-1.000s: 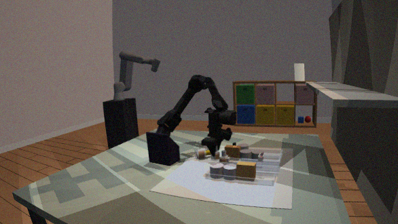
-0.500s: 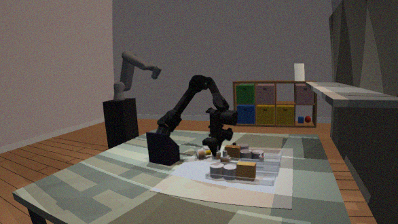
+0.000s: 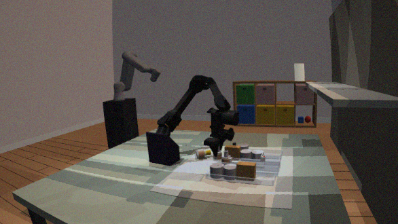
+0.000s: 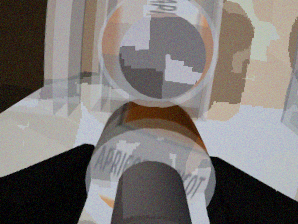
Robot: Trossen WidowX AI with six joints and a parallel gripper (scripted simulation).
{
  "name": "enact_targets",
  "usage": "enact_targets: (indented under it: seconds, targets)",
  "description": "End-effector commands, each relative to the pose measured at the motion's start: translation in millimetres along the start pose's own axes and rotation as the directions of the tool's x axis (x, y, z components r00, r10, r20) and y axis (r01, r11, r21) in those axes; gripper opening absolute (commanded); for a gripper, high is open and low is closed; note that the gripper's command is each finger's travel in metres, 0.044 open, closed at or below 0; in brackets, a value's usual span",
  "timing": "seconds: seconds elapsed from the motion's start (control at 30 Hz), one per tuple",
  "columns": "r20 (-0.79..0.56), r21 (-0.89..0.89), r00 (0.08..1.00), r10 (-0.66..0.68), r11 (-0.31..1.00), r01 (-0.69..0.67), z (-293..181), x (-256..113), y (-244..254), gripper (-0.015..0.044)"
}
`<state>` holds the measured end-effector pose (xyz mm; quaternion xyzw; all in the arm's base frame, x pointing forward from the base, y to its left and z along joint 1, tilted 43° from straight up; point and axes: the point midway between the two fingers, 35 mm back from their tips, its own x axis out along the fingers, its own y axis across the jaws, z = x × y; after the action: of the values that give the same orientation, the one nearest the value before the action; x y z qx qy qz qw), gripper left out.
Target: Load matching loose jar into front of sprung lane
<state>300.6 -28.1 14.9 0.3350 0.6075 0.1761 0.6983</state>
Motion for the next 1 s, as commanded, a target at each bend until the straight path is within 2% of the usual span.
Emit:
enact_targets:
  seconds: [0.0,0.97]
  targets:
    - [0.02,-0.016,1.0,0.0,1.0,0.0,9.9,-2.9,2.2,0.0]
    - [0.02,-0.016,1.0,0.0,1.0,0.0,22.7,-4.8,3.4,0.0]
